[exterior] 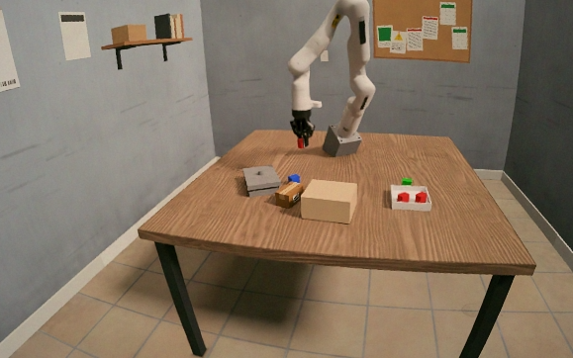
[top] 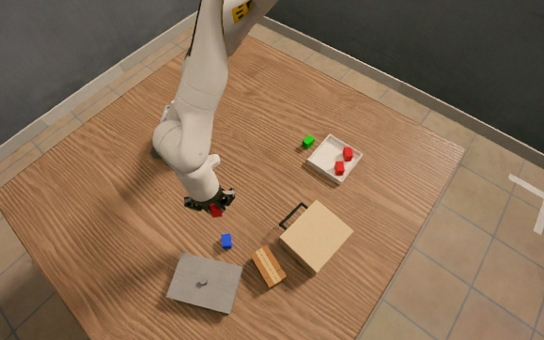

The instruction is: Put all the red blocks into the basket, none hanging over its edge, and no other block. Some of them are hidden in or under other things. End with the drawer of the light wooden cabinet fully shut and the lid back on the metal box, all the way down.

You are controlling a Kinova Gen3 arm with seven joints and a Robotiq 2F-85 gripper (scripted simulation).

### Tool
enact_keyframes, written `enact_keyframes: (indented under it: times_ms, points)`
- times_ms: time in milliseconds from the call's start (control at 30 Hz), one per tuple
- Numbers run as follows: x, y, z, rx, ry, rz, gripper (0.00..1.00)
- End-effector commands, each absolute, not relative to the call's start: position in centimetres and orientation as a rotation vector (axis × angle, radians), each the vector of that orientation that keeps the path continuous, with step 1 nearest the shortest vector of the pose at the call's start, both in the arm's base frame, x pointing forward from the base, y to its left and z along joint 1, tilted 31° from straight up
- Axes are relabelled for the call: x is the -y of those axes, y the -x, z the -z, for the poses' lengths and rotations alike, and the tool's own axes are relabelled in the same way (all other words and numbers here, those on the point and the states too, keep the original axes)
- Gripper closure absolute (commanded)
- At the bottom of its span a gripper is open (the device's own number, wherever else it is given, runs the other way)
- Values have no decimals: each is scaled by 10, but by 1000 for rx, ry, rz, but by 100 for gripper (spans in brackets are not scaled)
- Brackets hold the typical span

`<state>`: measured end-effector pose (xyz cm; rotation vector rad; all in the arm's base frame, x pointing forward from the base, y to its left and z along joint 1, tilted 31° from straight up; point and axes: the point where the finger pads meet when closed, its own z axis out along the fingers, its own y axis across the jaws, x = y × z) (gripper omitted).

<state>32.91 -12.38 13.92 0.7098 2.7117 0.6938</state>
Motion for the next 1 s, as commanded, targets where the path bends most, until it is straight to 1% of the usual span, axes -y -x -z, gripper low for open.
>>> enact_keyframes:
  times_ms: [0,700,967]
  points:
    - [131,-329,-150,-2701,-711,-682,90]
    - [133,-325,-156,-2700,-714,-685,90]
    - [112,-324,-164,-2712,-620,-663,90]
